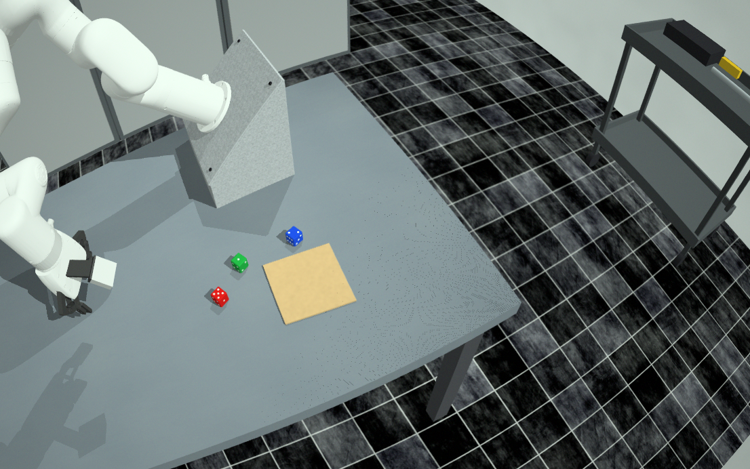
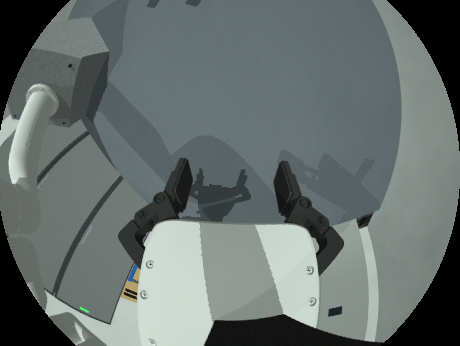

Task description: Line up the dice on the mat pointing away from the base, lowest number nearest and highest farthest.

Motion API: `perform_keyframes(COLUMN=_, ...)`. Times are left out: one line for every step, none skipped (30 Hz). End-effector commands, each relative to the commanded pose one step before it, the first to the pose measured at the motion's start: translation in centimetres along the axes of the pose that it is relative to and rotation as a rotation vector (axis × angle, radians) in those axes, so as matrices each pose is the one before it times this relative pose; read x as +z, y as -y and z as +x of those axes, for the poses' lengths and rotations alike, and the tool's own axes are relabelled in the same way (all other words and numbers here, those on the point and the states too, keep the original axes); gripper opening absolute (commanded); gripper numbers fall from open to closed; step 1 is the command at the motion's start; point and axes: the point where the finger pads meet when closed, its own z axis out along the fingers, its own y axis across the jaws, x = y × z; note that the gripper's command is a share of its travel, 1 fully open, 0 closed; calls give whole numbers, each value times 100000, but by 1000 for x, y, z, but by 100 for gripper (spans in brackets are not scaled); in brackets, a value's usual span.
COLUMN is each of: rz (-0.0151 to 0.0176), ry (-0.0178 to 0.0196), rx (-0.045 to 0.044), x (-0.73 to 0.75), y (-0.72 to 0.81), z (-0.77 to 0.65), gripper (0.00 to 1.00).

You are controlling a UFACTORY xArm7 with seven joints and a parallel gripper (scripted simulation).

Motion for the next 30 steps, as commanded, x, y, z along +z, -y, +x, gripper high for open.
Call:
perform_keyframes(rz=-470, ry=207, rx=-8316, x=-1, y=-83, z=2119, gripper=100)
perform_keyframes(rz=0, ry=0, rx=0, x=0, y=0, z=0, gripper=100)
perform_keyframes(rz=0, ry=0, rx=0, x=0, y=0, z=0, gripper=100)
perform_keyframes(rz=0, ry=0, rx=0, x=0, y=0, z=0, gripper=100)
perform_keyframes(rz=0, ry=0, rx=0, x=0, y=0, z=0, gripper=100)
perform_keyframes(rz=0, ry=0, rx=0, x=0, y=0, z=0, gripper=100)
perform_keyframes(rz=0, ry=0, rx=0, x=0, y=0, z=0, gripper=100)
perform_keyframes(rz=0, ry=0, rx=0, x=0, y=0, z=0, gripper=100)
perform_keyframes(rz=-567, ry=875, rx=-16954, x=186, y=198, z=3865, gripper=100)
perform_keyframes(rz=-12, ry=19, rx=-301, x=2, y=-5, z=68, gripper=100)
perform_keyframes(rz=-35, ry=53, rx=-832, x=5, y=-14, z=188, gripper=100)
perform_keyframes(rz=0, ry=0, rx=0, x=0, y=0, z=0, gripper=100)
perform_keyframes(rz=0, ry=0, rx=0, x=0, y=0, z=0, gripper=100)
perform_keyframes(rz=0, ry=0, rx=0, x=0, y=0, z=0, gripper=100)
perform_keyframes(rz=0, ry=0, rx=0, x=0, y=0, z=0, gripper=100)
perform_keyframes(rz=0, ry=0, rx=0, x=0, y=0, z=0, gripper=100)
perform_keyframes(rz=0, ry=0, rx=0, x=0, y=0, z=0, gripper=100)
perform_keyframes(rz=0, ry=0, rx=0, x=0, y=0, z=0, gripper=100)
perform_keyframes(rz=0, ry=0, rx=0, x=0, y=0, z=0, gripper=100)
perform_keyframes(rz=0, ry=0, rx=0, x=0, y=0, z=0, gripper=100)
perform_keyframes(rz=-824, ry=1294, rx=-16924, x=57, y=-155, z=3789, gripper=100)
perform_keyframes(rz=-15, ry=24, rx=-269, x=0, y=-10, z=59, gripper=100)
perform_keyframes(rz=0, ry=0, rx=0, x=0, y=0, z=0, gripper=100)
perform_keyframes(rz=0, ry=0, rx=0, x=0, y=0, z=0, gripper=100)
perform_keyframes(rz=0, ry=0, rx=0, x=0, y=0, z=0, gripper=100)
perform_keyframes(rz=0, ry=0, rx=0, x=0, y=0, z=0, gripper=100)
perform_keyframes(rz=0, ry=0, rx=0, x=0, y=0, z=0, gripper=100)
perform_keyframes(rz=0, ry=0, rx=0, x=0, y=0, z=0, gripper=100)
perform_keyframes(rz=0, ry=0, rx=0, x=0, y=0, z=0, gripper=100)
perform_keyframes(rz=0, ry=0, rx=0, x=0, y=0, z=0, gripper=100)
